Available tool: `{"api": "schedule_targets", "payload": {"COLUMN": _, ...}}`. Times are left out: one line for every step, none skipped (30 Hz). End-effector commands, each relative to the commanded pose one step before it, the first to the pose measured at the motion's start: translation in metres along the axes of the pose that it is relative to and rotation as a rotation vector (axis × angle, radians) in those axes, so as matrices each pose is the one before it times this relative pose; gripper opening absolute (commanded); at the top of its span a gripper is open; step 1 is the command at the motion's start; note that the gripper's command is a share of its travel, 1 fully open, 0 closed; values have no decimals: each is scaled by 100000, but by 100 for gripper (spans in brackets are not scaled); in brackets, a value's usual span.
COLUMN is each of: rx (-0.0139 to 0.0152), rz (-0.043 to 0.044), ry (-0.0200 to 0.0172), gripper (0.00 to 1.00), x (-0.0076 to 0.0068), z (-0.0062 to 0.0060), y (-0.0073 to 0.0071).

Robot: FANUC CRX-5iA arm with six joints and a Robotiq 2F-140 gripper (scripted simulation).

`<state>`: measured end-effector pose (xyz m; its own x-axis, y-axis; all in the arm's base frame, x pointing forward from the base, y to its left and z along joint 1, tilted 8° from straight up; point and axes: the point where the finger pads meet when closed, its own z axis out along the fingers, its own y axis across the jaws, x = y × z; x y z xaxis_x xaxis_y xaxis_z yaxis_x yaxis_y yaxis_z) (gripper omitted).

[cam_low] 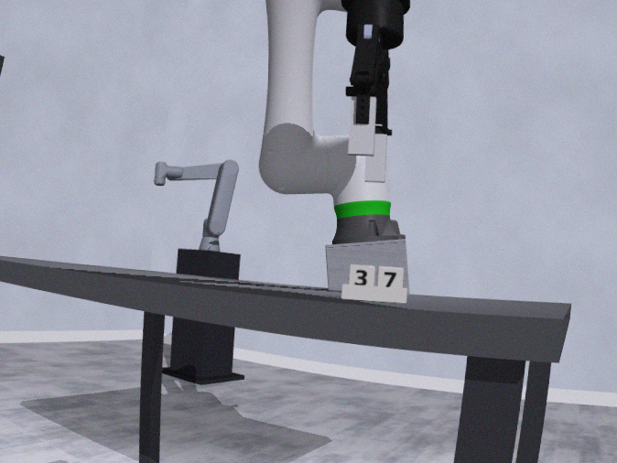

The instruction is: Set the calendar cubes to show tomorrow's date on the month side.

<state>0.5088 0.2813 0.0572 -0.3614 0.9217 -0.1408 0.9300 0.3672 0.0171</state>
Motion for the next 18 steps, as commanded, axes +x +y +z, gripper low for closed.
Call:
{"api": "schedule_targets", "payload": {"rx": -133, "rz": 17332, "ry": -130, "gripper": 100, "x": 11, "z": 152, "y": 25}}
{"api": "schedule_targets", "payload": {"rx": 1, "rz": 2465, "ry": -2, "gripper": 100, "x": 0, "z": 25, "y": 1}}
{"api": "schedule_targets", "payload": {"rx": 1, "rz": 2674, "ry": -2, "gripper": 100, "x": 0, "z": 27, "y": 1}}
{"api": "schedule_targets", "payload": {"rx": 0, "rz": 495, "ry": 0, "gripper": 100, "x": 0, "z": 5, "y": 0}}
{"api": "schedule_targets", "payload": {"rx": 1, "rz": 5422, "ry": -3, "gripper": 100, "x": 1, "z": 55, "y": 3}}
{"api": "schedule_targets", "payload": {"rx": 0, "rz": 775, "ry": 0, "gripper": 100, "x": 0, "z": 8, "y": 0}}
{"api": "schedule_targets", "payload": {"rx": 1, "rz": 5058, "ry": -3, "gripper": 100, "x": 1, "z": 52, "y": 2}}
{"api": "schedule_targets", "payload": {"rx": 0, "rz": 1686, "ry": -1, "gripper": 100, "x": 0, "z": 17, "y": 1}}
{"api": "schedule_targets", "payload": {"rx": 0, "rz": 3975, "ry": -3, "gripper": 100, "x": 1, "z": 41, "y": 2}}
{"api": "schedule_targets", "payload": {"rx": 0, "rz": 2985, "ry": -2, "gripper": 100, "x": 1, "z": 31, "y": 1}}
{"api": "schedule_targets", "payload": {"rx": 0, "rz": 0, "ry": 0, "gripper": 100, "x": 0, "z": 0, "y": 0}}
{"api": "schedule_targets", "payload": {"rx": 0, "rz": 0, "ry": 0, "gripper": 100, "x": 0, "z": 0, "y": 0}}
{"api": "schedule_targets", "payload": {"rx": 0, "rz": 309, "ry": 0, "gripper": 100, "x": 0, "z": 3, "y": 0}}
{"api": "schedule_targets", "payload": {"rx": 0, "rz": 7768, "ry": -5, "gripper": 100, "x": 2, "z": 79, "y": 3}}
{"api": "schedule_targets", "payload": {"rx": 0, "rz": 5147, "ry": -3, "gripper": 100, "x": 1, "z": 53, "y": 2}}
{"api": "schedule_targets", "payload": {"rx": 0, "rz": 2316, "ry": -1, "gripper": 100, "x": 1, "z": 24, "y": 1}}
{"api": "schedule_targets", "payload": {"rx": 0, "rz": 772, "ry": 0, "gripper": 100, "x": 0, "z": 8, "y": 0}}
{"api": "schedule_targets", "payload": {"rx": 0, "rz": 4740, "ry": -3, "gripper": 100, "x": 1, "z": 48, "y": 2}}
